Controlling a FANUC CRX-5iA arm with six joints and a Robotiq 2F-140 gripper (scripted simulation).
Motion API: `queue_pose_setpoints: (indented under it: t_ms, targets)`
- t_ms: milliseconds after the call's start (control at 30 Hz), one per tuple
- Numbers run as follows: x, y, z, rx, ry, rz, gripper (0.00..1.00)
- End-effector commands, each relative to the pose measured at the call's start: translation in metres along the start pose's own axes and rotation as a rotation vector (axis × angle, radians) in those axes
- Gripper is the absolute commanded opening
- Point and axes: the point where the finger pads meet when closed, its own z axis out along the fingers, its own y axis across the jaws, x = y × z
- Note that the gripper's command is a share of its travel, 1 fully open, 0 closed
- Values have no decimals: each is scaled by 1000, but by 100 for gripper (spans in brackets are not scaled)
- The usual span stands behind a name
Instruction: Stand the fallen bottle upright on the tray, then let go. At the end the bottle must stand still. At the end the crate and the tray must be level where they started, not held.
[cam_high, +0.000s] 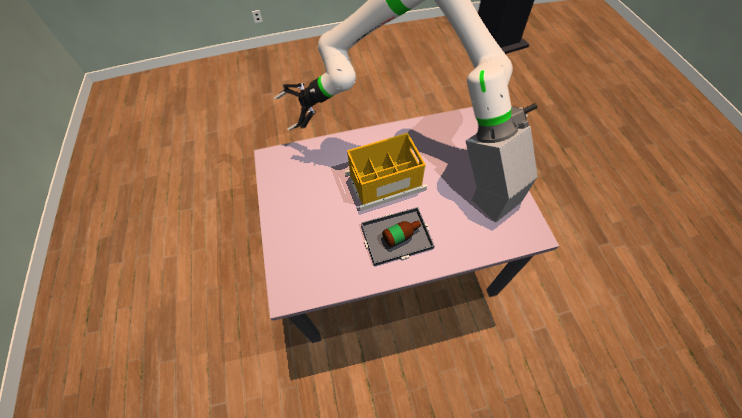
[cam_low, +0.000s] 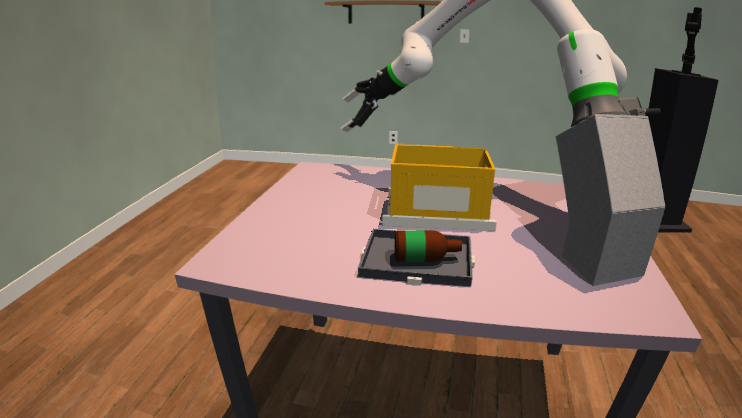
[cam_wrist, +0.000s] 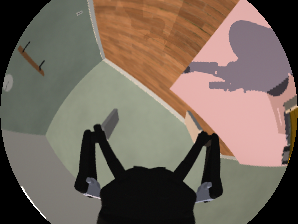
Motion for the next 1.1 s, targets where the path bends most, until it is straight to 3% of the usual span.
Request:
queue_pose_setpoints:
  t_ms: [0, 433, 467, 700, 733, 1067]
  targets:
    - [-15, 5, 2, -9, -3, 13, 100]
    - [-15, 5, 2, -9, -3, 13, 100]
    - [-34, 12, 4, -15, -5, 28, 100]
    - [-34, 12, 4, -15, -5, 28, 100]
    - [-53, 19, 5, -22, -8, 42, 100]
    - [-53, 19, 5, -22, -8, 42, 100]
